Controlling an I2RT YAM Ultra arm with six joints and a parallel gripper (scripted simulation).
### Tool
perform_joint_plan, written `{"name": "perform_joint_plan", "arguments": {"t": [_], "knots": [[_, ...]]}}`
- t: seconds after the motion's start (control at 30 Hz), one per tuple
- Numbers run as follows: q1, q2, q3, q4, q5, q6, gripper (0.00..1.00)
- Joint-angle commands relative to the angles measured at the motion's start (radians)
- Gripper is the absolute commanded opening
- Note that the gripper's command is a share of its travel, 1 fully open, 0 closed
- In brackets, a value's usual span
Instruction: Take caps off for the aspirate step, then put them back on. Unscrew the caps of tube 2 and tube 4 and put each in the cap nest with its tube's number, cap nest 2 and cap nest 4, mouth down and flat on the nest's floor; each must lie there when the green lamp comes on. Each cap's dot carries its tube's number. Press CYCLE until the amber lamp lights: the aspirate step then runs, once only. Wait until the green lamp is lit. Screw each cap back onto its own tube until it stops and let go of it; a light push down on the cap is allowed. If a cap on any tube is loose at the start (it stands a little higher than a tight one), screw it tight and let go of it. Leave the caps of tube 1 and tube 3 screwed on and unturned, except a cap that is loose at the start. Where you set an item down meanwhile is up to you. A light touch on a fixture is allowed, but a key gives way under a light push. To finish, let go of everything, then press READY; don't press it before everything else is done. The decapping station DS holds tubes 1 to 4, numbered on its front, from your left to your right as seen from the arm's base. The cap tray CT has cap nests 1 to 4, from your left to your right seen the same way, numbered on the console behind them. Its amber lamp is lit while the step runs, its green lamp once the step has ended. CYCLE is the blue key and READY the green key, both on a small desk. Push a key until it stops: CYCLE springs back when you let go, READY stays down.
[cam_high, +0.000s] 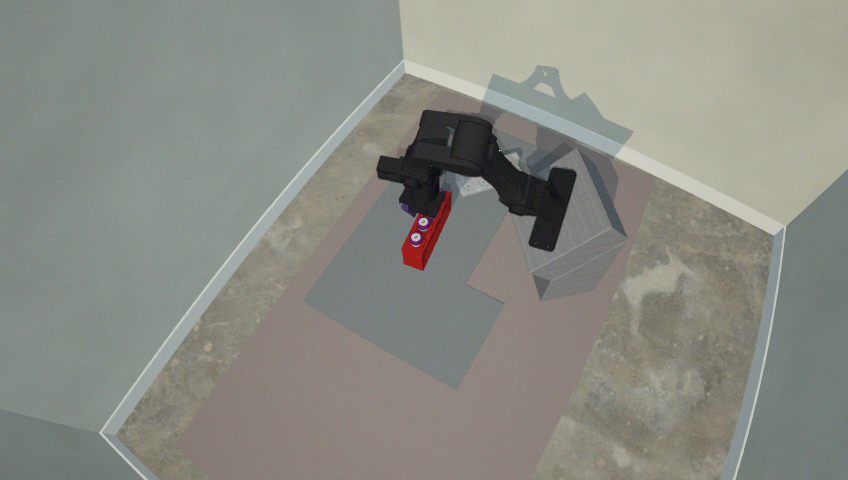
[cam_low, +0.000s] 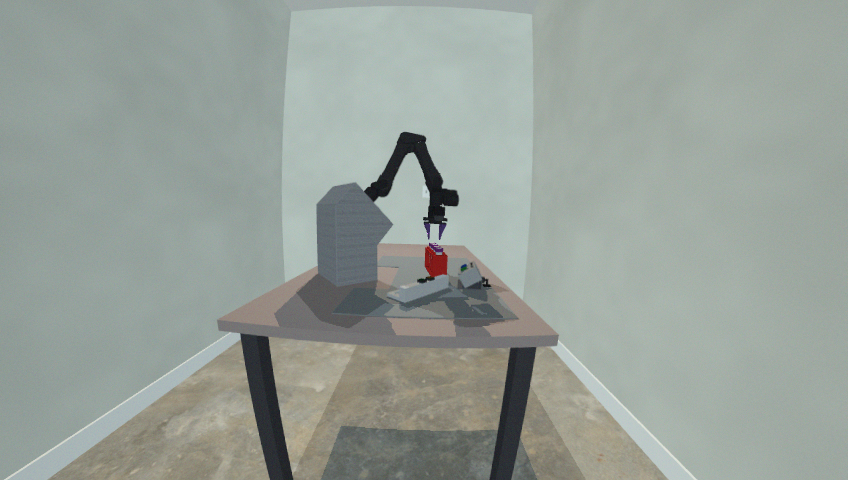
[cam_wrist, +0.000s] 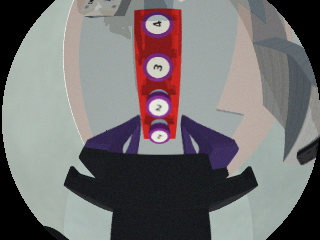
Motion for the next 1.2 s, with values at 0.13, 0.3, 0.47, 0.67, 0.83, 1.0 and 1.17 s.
{"name": "perform_joint_plan", "arguments": {"t": [0.13,0.3,0.47,0.67,0.83,1.0,1.17], "knots": [[0.027,0.066,-0.010,0.105,0.032,0.042,0.49],[0.035,0.087,-0.011,0.129,0.037,0.049,0.49],[0.035,0.087,-0.011,0.129,0.037,0.049,0.49],[0.032,0.097,0.002,0.124,0.035,0.046,0.49],[0.029,0.108,0.014,0.123,0.034,0.044,0.49],[0.027,0.120,0.027,0.122,0.032,0.042,0.49],[0.022,0.130,0.043,0.114,0.029,0.038,0.49]]}}
